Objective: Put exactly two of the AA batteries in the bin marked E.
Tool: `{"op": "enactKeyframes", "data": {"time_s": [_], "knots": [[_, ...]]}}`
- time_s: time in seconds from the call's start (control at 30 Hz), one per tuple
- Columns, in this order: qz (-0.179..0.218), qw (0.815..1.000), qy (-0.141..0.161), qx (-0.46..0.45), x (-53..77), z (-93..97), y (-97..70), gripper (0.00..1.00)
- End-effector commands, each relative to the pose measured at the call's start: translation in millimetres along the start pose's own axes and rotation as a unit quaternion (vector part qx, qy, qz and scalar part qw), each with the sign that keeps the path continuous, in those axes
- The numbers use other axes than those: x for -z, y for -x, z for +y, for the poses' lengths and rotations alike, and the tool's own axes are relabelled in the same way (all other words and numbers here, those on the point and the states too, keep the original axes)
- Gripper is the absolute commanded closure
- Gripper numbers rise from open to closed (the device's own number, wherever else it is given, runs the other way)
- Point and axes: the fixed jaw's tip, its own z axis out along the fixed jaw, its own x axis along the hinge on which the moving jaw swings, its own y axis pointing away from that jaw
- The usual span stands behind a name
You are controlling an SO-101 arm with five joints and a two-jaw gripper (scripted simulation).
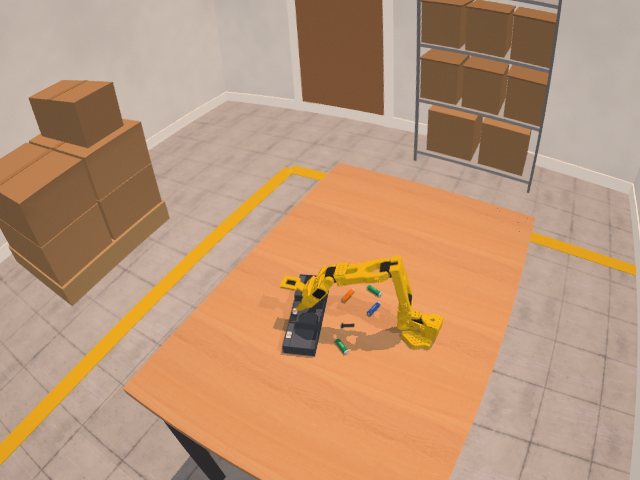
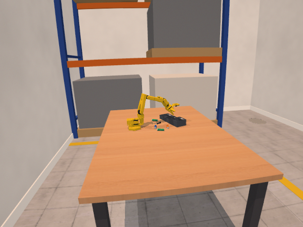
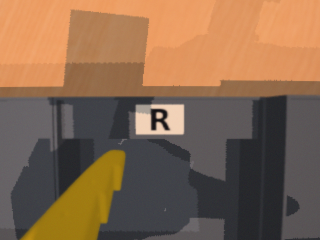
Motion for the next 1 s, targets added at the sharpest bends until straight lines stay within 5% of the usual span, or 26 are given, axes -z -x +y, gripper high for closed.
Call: {"op": "enactKeyframes", "data": {"time_s": [0.0,0.4,0.97], "knots": [[-0.037,0.999,0.007,0.0,12.2,4.4,14.7,0.0],[-0.028,1.0,0.013,-0.004,11.6,11.5,16.0,0.0],[0.053,0.996,0.052,-0.043,13.5,76.5,13.0,0.0]]}}
